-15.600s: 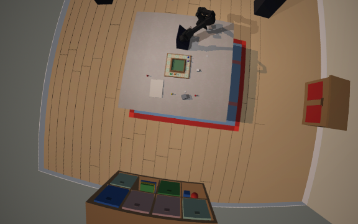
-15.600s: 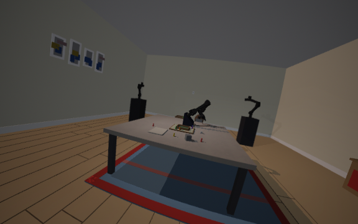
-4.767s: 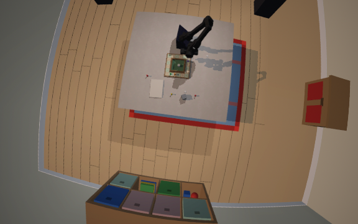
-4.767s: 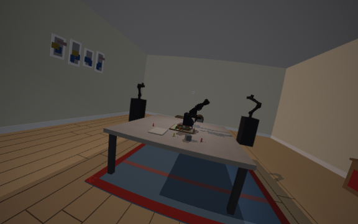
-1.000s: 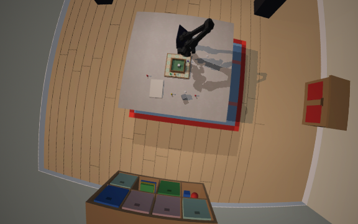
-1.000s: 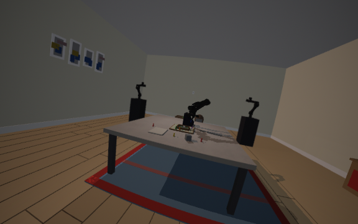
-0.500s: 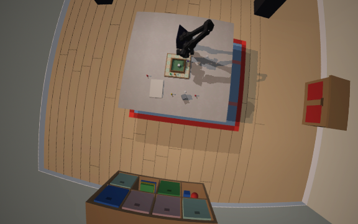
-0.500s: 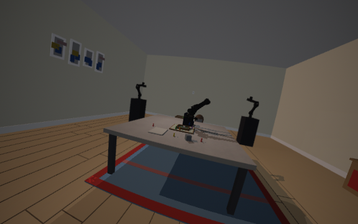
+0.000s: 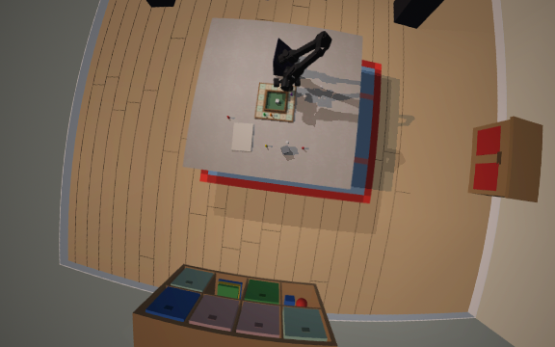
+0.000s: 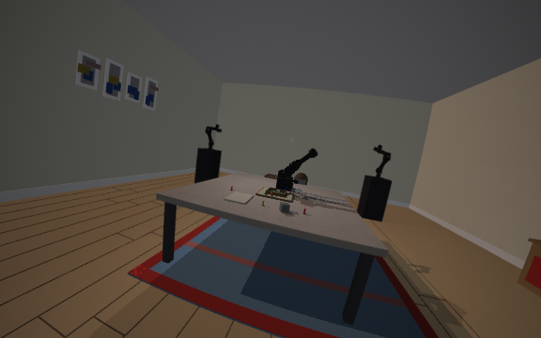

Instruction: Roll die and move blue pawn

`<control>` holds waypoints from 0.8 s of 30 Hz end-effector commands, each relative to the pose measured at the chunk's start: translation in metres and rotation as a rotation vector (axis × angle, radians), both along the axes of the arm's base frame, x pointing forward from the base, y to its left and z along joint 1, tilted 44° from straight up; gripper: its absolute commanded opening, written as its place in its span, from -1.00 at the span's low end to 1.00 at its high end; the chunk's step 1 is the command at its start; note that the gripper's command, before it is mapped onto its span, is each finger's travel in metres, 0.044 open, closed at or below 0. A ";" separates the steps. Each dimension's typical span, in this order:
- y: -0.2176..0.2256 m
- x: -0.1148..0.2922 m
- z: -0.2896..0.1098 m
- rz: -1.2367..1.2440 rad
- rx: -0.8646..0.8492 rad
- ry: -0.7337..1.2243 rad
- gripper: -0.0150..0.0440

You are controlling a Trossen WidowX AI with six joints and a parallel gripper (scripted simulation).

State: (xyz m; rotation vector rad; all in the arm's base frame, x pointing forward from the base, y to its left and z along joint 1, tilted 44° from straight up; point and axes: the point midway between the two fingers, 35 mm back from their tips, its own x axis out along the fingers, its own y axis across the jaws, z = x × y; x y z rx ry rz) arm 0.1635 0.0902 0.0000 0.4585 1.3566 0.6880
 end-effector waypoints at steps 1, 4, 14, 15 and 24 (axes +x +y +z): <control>0.005 -0.001 -0.005 -0.002 0.007 0.009 -0.49; 0.008 -0.001 -0.008 -0.002 0.007 0.009 -0.49; 0.006 0.000 -0.006 0.000 0.001 0.001 0.22; 0.006 0.000 -0.006 0.000 0.001 0.001 0.31; -0.029 -0.003 0.030 -0.001 0.005 0.009 1.00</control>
